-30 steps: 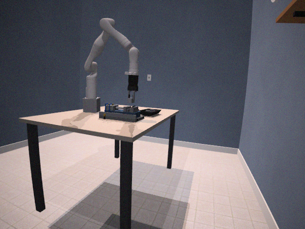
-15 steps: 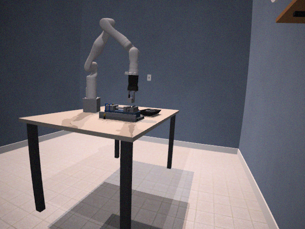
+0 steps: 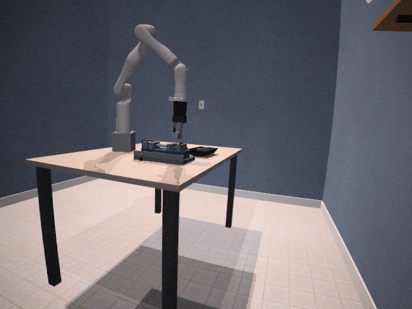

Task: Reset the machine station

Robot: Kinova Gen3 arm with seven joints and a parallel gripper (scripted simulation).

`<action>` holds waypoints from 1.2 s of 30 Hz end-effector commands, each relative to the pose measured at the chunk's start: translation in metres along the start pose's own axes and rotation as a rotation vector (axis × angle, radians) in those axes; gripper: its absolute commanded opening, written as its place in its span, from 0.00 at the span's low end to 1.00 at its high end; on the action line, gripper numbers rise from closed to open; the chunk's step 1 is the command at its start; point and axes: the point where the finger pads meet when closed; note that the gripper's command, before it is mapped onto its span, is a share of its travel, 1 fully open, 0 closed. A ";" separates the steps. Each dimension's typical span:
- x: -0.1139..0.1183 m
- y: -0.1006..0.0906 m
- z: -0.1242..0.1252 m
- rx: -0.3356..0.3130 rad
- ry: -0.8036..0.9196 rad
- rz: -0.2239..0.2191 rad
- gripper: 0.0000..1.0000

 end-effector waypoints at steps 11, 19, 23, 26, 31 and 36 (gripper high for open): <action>-0.001 0.003 0.000 0.000 0.000 0.002 0.00; -0.001 0.007 0.000 0.000 0.000 0.002 0.00; -0.001 0.010 0.000 0.000 0.000 0.002 0.00; -0.001 0.012 0.000 0.000 0.000 0.002 0.00; -0.001 0.015 0.000 0.000 0.000 0.002 0.00; -0.001 0.017 0.000 0.000 0.000 0.002 0.00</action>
Point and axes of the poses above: the point where the finger pads meet when closed, its own y axis out along the fingers, its own x axis across the jaws, z = x × y, and after that the axes turned 8 degrees about y, right-handed
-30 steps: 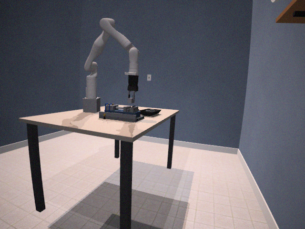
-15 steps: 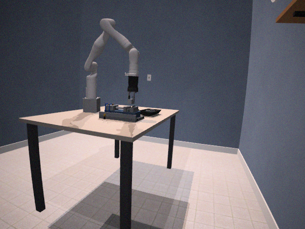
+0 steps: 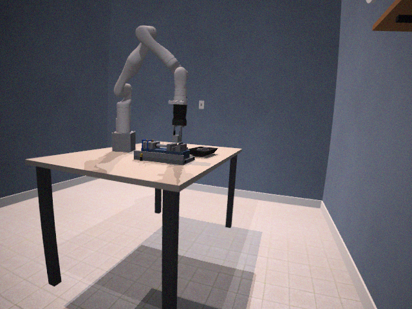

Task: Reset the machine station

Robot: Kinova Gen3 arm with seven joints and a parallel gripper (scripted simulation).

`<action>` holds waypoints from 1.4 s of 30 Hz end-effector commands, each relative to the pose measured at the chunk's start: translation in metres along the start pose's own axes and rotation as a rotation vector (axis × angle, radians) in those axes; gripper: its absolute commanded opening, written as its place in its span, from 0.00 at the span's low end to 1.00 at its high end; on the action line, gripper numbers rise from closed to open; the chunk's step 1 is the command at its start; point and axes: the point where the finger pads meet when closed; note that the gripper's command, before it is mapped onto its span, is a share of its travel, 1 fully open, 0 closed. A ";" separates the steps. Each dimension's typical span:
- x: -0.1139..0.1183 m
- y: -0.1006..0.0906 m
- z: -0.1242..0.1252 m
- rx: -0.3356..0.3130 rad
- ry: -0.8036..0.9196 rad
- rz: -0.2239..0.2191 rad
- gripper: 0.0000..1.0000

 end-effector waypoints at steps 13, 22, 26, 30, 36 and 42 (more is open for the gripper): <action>0.000 0.005 0.000 0.000 -0.001 0.001 0.00; 0.000 0.005 0.000 0.000 -0.001 0.001 0.00; 0.000 0.005 0.000 0.000 -0.001 0.001 0.00; 0.000 0.005 0.000 0.000 -0.001 0.001 0.00; 0.000 0.005 0.000 0.000 -0.001 0.001 0.00; 0.000 0.005 0.000 0.000 -0.001 0.001 0.00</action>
Point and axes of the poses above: the point where the finger pads meet when closed, its own y axis out along the fingers, its own x axis across the jaws, z = x × y, and after that the axes turned 8 degrees about y, right-handed
